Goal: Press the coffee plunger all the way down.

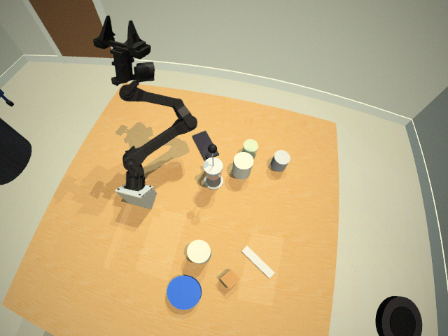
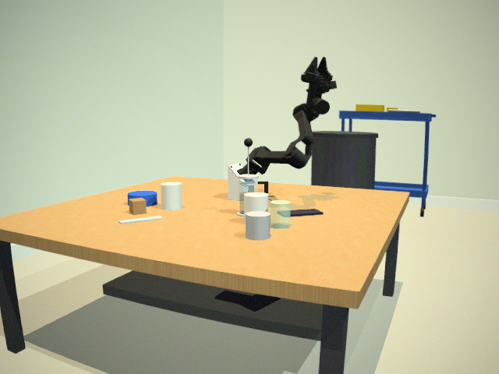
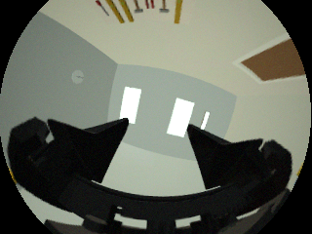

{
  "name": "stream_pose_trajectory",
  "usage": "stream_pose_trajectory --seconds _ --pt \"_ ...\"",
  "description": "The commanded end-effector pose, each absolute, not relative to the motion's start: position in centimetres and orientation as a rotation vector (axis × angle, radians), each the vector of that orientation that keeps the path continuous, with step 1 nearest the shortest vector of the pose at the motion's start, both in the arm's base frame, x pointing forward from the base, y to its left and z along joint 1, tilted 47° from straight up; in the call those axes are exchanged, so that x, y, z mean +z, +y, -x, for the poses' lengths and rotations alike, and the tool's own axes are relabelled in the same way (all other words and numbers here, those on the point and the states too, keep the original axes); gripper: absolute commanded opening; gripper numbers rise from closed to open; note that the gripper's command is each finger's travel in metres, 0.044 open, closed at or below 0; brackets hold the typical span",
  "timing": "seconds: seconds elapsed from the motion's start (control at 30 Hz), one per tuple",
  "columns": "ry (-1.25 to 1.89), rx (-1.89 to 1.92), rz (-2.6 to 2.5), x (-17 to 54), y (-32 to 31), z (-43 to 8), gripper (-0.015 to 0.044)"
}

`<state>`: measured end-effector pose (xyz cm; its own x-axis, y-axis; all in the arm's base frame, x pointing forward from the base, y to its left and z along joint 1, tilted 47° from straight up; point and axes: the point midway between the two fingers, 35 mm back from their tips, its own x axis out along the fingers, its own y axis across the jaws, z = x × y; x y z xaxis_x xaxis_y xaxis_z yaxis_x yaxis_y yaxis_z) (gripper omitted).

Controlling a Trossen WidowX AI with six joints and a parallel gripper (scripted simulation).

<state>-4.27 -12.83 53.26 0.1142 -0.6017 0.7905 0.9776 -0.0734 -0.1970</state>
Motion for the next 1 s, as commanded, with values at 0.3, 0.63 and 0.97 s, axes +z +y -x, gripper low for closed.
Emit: stream_pose_trajectory --seconds 0.3,0.63,0.97 --pt "-0.509 -1.132 0.483 47.9 -19.8 2.2 0.044" --pt "-0.334 -0.567 0.001 38.8 -24.1 -8.5 0.044" --pt "-0.077 0.048 -0.353 30.3 -18.8 -19.5 0.044"
